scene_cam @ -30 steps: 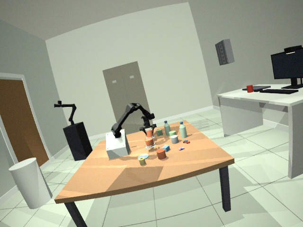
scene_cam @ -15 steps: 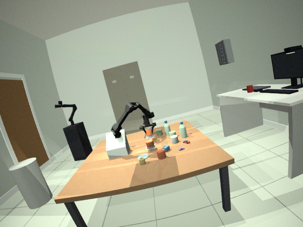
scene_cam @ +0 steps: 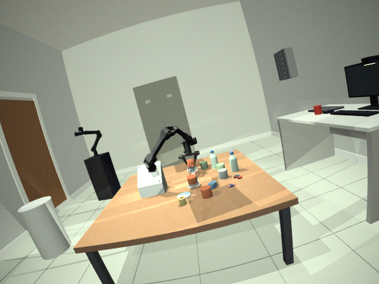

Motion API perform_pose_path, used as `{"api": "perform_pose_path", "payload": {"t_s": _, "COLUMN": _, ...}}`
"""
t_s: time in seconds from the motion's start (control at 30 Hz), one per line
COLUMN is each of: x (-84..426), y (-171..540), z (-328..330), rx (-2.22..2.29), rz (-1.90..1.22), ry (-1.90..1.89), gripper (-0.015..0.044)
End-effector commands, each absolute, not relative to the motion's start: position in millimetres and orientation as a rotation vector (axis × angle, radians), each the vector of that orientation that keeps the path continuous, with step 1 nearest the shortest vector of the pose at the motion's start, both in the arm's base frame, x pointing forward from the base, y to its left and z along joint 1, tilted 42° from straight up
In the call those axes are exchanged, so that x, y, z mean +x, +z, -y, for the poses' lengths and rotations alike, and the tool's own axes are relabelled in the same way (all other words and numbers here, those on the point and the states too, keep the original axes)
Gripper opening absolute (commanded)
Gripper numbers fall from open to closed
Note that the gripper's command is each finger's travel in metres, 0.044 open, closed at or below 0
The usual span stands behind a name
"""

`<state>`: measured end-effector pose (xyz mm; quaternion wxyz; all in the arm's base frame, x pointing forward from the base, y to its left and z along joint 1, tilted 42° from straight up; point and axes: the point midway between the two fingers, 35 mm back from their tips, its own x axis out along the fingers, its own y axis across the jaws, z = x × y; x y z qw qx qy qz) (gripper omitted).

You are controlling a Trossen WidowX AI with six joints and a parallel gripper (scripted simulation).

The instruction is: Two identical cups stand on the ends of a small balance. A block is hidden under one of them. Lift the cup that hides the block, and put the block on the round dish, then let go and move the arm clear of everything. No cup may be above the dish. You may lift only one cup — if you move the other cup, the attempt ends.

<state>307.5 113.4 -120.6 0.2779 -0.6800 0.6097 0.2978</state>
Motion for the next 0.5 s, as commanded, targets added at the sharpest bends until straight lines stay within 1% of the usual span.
{"api": "perform_pose_path", "payload": {"t_s": 0.0, "x": 310, "y": -116, "z": -125, "rx": -1.808, "rz": -1.609, "ry": 0.806, "gripper": 0.0000}}
{"api": "perform_pose_path", "payload": {"t_s": 0.47, "x": 307, "y": -102, "z": -136, "rx": -1.808, "rz": -1.609, "ry": 0.807, "gripper": 0.0000}}
